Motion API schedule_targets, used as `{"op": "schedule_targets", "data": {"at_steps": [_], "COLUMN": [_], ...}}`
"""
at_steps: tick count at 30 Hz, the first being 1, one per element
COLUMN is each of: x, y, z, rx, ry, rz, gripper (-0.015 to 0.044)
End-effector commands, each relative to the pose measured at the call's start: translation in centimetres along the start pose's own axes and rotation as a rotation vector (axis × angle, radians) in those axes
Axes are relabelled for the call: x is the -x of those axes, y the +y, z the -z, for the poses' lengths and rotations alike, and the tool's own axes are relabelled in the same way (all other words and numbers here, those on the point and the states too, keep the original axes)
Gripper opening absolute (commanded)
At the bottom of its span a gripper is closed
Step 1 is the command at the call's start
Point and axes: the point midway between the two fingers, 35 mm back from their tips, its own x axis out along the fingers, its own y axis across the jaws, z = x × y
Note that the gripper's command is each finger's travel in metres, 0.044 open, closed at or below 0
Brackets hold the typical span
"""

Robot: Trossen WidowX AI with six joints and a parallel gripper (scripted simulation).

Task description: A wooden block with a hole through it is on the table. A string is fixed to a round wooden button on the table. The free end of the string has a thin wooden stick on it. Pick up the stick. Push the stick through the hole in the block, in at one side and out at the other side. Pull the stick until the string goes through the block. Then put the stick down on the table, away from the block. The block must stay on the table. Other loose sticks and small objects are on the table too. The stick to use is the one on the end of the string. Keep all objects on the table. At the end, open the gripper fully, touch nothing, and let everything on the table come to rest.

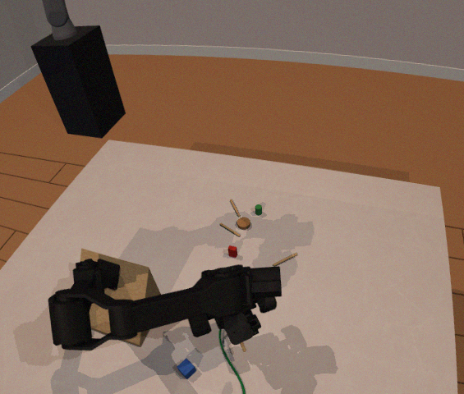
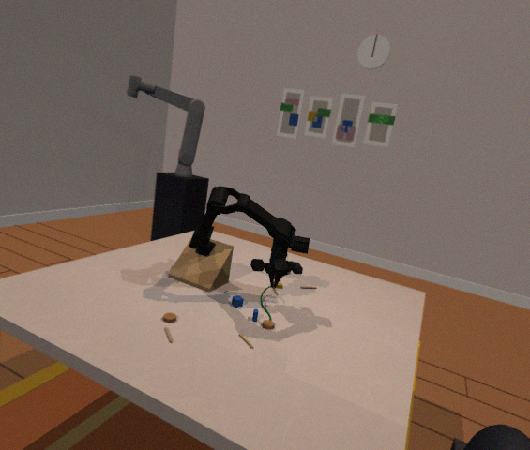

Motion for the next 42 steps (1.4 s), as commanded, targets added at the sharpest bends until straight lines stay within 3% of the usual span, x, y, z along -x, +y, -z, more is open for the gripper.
{"op": "schedule_targets", "data": {"at_steps": [1, 26, 42], "x": [0.1, 0.0, 0.0], "y": [0.1, 0.1, 0.7], "z": [-0.6, -2.9, -2.7], "rx": [-0.183, -1.105, -1.13], "ry": [-0.003, -0.004, -0.004], "rz": [-0.001, -0.004, -0.005], "gripper": [0.0, 0.0, 0.0]}}
